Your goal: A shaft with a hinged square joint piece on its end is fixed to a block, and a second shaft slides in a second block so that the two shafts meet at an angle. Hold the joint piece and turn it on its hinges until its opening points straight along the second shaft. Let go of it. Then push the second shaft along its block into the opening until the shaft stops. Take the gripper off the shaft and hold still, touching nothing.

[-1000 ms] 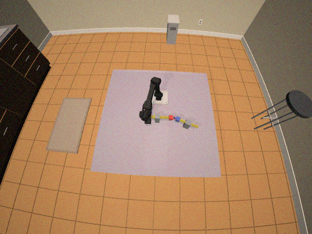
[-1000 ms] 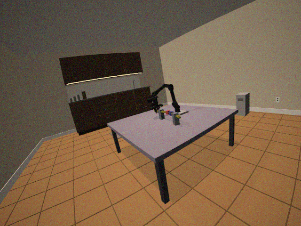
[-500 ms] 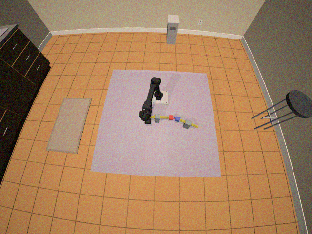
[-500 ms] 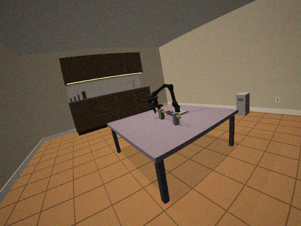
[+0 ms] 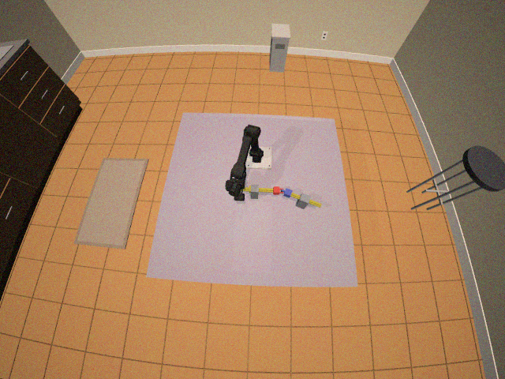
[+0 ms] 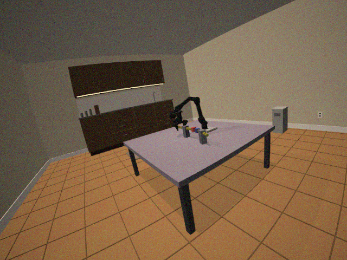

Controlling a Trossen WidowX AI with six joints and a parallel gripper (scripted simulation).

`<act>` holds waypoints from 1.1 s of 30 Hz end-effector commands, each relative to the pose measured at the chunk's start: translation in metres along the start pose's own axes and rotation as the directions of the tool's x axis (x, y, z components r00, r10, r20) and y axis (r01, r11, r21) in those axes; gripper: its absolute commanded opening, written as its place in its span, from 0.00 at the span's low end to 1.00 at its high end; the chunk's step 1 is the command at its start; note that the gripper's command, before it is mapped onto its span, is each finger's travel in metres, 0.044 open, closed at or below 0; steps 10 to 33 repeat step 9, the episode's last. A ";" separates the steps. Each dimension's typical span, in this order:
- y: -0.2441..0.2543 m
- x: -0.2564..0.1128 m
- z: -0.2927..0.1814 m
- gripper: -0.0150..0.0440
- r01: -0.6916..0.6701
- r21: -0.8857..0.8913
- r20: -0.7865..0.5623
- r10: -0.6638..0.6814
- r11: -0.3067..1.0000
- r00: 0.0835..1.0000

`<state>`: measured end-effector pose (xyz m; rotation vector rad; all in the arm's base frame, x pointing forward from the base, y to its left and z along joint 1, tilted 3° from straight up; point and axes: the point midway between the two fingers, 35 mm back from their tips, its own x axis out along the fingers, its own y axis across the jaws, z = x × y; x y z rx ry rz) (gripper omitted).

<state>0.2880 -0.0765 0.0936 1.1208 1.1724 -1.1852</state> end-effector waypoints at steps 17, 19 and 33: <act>0.000 -0.034 0.001 1.00 -0.002 0.000 -0.015 0.002 1.000 1.000; 0.000 -0.034 0.001 1.00 -0.002 0.000 -0.015 0.002 1.000 1.000; 0.000 -0.034 0.001 1.00 -0.002 0.000 -0.015 0.002 1.000 1.000</act>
